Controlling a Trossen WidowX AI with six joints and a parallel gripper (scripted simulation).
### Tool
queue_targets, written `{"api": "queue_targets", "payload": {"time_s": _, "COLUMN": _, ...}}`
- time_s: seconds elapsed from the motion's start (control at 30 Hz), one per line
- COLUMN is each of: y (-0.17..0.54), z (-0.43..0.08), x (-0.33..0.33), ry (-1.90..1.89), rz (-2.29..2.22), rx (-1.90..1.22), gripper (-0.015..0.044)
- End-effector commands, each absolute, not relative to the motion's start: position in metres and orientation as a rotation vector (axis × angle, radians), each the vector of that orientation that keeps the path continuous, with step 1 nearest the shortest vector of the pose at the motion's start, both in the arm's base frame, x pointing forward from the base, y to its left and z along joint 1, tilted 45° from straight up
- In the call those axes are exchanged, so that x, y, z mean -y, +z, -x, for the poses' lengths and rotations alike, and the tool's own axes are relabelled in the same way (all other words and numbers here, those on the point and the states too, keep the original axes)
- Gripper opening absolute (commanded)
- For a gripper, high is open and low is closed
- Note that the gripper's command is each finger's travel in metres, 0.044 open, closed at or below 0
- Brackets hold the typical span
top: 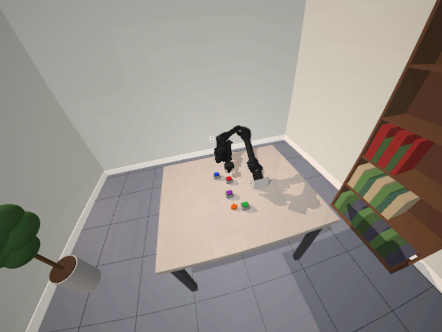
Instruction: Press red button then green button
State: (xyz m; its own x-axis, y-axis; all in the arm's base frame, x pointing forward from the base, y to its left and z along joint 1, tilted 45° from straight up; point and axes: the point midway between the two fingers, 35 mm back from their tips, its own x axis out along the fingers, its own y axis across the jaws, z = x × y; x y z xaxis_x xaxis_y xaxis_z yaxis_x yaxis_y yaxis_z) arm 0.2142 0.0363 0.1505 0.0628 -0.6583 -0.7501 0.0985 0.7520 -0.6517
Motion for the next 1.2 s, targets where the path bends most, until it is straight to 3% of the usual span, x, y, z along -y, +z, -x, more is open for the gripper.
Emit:
{"api": "queue_targets", "payload": {"time_s": 0.0, "y": 0.150, "z": -0.212, "x": -0.036, "ry": -0.606, "rz": 0.529, "rx": -1.411, "gripper": 0.0400}}
{"api": "queue_targets", "payload": {"time_s": 0.23, "y": 0.107, "z": -0.215, "x": 0.005, "ry": -0.601, "rz": 0.606, "rx": -1.457, "gripper": 0.0216}}
{"api": "queue_targets", "payload": {"time_s": 0.5, "y": 0.106, "z": -0.215, "x": 0.007, "ry": -0.601, "rz": 0.609, "rx": -1.458, "gripper": 0.0020}}
{"api": "queue_targets", "payload": {"time_s": 1.17, "y": 0.095, "z": -0.216, "x": 0.018, "ry": -0.600, "rz": 0.608, "rx": -1.458, "gripper": 0.0020}}
